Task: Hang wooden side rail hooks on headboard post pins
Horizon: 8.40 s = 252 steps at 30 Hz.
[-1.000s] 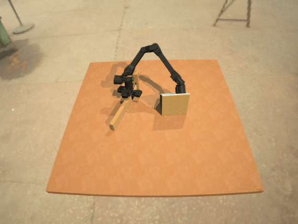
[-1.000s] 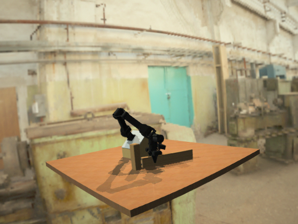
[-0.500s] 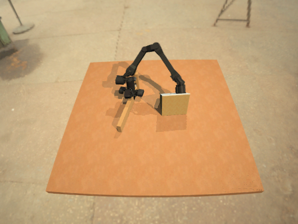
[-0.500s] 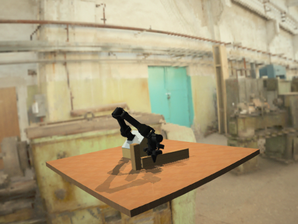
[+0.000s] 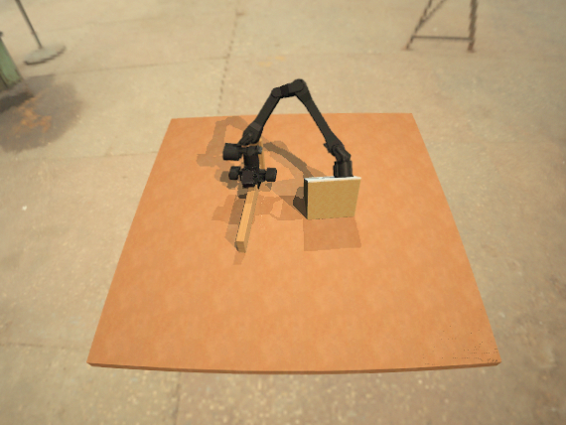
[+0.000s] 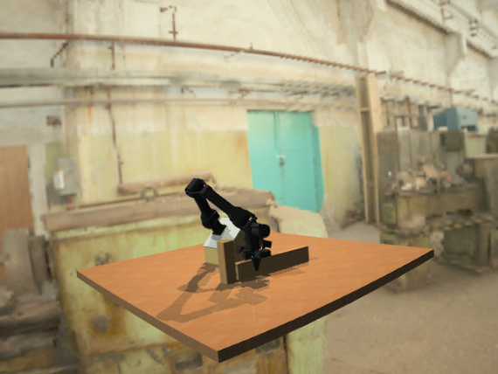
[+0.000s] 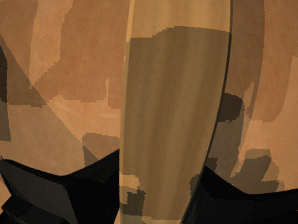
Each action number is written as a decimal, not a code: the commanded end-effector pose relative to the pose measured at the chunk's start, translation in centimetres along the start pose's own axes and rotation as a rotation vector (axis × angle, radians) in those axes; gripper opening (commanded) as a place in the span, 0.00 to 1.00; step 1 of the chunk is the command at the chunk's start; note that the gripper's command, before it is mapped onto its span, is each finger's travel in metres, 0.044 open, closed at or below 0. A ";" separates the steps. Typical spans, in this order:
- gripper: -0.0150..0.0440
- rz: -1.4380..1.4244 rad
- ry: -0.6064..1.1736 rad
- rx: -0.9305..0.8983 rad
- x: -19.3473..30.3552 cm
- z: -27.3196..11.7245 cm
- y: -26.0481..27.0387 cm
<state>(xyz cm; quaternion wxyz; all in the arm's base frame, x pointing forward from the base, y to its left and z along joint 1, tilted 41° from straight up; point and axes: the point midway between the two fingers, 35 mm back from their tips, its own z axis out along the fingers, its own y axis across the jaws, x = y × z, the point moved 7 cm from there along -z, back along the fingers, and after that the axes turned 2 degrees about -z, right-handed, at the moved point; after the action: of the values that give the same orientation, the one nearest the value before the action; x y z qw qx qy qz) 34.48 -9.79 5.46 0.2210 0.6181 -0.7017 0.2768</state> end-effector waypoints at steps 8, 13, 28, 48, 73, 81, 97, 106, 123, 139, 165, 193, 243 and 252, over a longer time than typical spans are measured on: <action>0.25 -0.044 0.000 0.001 0.0 0.0 0.4; 0.25 -0.044 0.000 0.001 0.0 0.0 0.4; 0.25 -0.095 -0.002 -0.007 0.0 -0.2 0.3; 0.25 -0.095 -0.003 -0.007 0.0 -0.5 0.3; 0.25 -0.095 -0.003 -0.007 0.0 -0.9 0.3; 0.25 -0.095 -0.003 -0.007 0.0 -1.1 0.3; 0.25 -0.095 -0.003 -0.007 0.0 -1.3 0.3; 0.25 -0.095 -0.003 -0.007 0.0 -1.5 0.3; 0.25 -0.095 -0.003 -0.007 0.0 -1.8 0.3; 0.25 -0.095 -0.003 -0.007 0.0 -2.0 0.3; 0.25 -0.095 -0.003 -0.007 0.3 -1.7 0.6; 0.25 -0.095 -0.003 -0.007 0.6 -1.8 0.5; 0.25 -0.095 -0.002 -0.007 1.2 -1.7 0.6; 0.25 -0.095 -0.002 -0.007 1.3 -1.8 0.5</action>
<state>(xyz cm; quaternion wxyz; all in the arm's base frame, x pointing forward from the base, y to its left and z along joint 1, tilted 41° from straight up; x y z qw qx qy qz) 33.65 -9.54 7.30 0.2360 0.6493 -0.6746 0.2601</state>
